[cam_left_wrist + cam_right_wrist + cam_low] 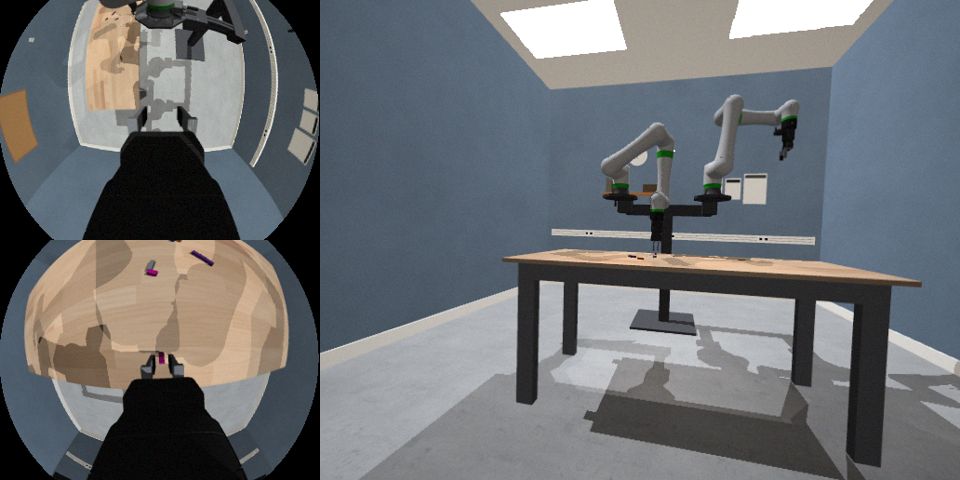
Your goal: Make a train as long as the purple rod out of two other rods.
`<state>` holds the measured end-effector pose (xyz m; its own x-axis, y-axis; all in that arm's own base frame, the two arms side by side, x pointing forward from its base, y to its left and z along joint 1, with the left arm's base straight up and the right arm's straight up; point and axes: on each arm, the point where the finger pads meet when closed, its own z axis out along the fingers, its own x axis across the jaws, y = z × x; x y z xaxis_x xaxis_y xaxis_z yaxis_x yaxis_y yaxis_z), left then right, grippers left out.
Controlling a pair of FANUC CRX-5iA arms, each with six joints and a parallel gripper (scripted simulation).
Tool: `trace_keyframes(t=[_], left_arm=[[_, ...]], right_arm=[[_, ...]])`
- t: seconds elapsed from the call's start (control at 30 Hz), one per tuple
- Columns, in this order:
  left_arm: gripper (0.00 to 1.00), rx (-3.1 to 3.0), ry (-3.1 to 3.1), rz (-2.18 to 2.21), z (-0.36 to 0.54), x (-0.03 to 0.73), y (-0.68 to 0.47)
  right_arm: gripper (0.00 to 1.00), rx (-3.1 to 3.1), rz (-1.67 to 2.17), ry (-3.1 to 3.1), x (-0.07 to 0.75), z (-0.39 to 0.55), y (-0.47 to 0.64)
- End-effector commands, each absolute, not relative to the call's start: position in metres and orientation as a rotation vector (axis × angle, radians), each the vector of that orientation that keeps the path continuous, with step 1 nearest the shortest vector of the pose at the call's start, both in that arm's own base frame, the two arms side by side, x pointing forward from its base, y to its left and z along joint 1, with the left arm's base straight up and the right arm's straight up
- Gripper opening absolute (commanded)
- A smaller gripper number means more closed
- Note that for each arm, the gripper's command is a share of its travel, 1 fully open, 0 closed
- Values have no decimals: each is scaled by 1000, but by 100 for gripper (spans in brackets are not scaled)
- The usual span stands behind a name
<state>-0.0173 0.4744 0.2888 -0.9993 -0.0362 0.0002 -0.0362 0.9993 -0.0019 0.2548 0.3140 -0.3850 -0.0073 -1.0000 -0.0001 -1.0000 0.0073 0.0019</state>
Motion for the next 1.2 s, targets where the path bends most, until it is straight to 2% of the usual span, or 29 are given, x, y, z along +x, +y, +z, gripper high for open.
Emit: trace_keyframes(t=[0.0, 1.17], left_arm=[[100, 57, -3141, 0, 290, -17, 475], [100, 57, -3141, 0, 290, -17, 475]], right_arm=[[54, 2214, -1, -2230, 255, -387, 315], [54, 2214, -1, -2230, 255, -390, 315]])
